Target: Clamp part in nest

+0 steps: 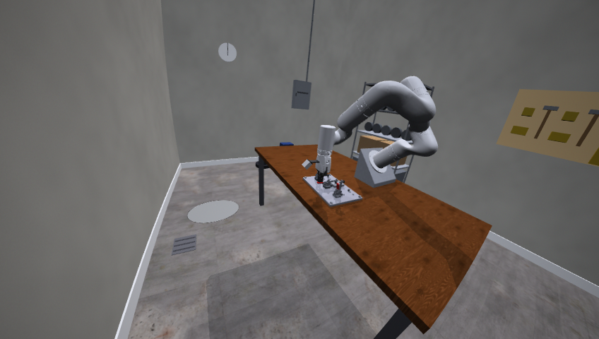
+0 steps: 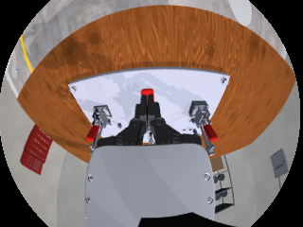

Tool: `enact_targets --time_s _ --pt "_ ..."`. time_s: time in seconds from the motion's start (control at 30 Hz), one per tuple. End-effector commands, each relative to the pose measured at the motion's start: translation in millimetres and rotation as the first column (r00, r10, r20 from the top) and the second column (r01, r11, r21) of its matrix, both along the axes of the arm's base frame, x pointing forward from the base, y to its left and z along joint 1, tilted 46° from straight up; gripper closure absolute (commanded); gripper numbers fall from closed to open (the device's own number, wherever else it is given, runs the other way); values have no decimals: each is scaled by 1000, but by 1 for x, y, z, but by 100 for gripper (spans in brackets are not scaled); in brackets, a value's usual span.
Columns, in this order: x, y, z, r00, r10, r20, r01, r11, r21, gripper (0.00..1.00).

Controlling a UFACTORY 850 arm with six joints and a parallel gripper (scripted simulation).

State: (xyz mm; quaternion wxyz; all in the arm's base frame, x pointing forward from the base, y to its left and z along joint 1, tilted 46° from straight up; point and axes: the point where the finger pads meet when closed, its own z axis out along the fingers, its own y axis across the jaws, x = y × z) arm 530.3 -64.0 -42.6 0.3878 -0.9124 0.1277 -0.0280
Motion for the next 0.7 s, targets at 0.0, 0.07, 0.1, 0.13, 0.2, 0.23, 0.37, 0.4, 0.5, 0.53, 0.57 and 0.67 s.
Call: enact_targets --time_s 0.0,0.07,0.1,0.13,0.2,0.23,0.37,0.4,0.5,0.53,0.57,0.67 --pt "0 -1 0 1000 -1 1 1 1000 0 100" --pt "0 0 0 1000 -1 1 1 1000 0 100" --pt "1 0 0 1000 -1 1 1 1000 0 100" --pt "1 0 0 1000 -1 1 1 1000 0 100" --pt "1 1 -1 1000 -1 1 1 1000 0 100" --pt "1 1 -1 1000 -1 1 1 1000 0 100" --pt "1 1 -1 1000 -1 1 1 1000 0 100" --pt "1 1 -1 1000 -1 1 1 1000 0 100" --pt "1 1 -1 1000 -1 1 1 1000 0 100" --pt "1 1 -1 1000 -1 1 1 1000 0 100" --pt "1 1 -1 1000 -1 1 1 1000 0 100" --pt "1 1 -1 1000 -1 1 1 1000 0 100"
